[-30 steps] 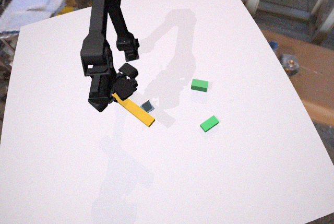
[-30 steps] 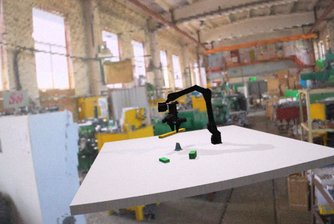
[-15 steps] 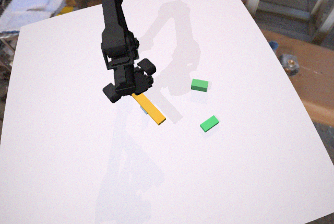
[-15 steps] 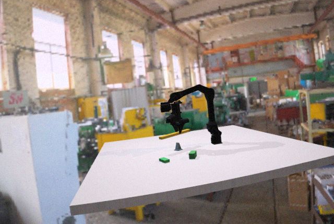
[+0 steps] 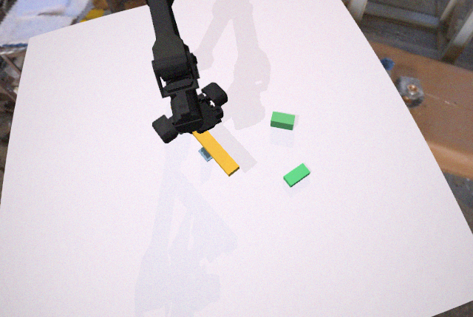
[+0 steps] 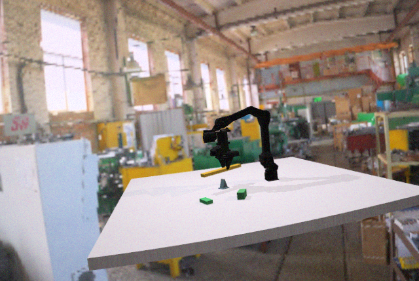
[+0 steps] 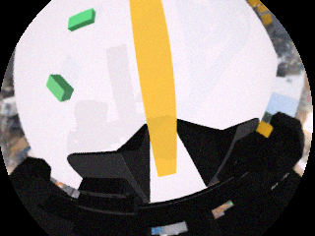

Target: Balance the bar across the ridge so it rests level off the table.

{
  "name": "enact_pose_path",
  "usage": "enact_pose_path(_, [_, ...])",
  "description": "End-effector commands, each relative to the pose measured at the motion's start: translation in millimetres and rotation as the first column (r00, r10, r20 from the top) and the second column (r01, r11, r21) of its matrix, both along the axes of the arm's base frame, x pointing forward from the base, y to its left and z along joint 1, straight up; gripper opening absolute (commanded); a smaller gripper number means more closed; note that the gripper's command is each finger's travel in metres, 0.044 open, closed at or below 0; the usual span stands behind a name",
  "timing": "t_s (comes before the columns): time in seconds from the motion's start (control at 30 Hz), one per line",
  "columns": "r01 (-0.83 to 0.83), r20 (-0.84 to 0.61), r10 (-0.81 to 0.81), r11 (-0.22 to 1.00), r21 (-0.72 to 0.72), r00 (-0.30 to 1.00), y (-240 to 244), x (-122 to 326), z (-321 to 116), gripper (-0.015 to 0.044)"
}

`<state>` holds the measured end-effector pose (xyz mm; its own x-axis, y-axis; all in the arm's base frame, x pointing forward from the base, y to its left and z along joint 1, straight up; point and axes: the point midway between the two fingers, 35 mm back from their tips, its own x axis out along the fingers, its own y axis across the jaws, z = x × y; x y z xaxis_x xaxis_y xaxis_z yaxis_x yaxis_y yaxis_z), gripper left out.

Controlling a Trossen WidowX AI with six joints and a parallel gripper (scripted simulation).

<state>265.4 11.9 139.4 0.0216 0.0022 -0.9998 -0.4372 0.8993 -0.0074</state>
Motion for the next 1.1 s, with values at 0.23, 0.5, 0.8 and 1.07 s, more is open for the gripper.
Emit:
enact_pose_path(0.23, [0.005, 0.001, -0.005, 1.000, -0.001, 1.000, 0, 0, -19, 0.0000])
enact_pose_path(0.5, [0.005, 0.001, -0.005, 1.000, -0.001, 1.000, 0, 0, -31, 0.0000])
enact_pose_path(0.8, [0.005, 0.001, -0.005, 1.000, -0.001, 1.000, 0, 0, -32, 0.0000])
enact_pose_path(1.07, [0.005, 0.001, -0.005, 1.000, -0.001, 1.000, 0, 0, -32, 0.0000])
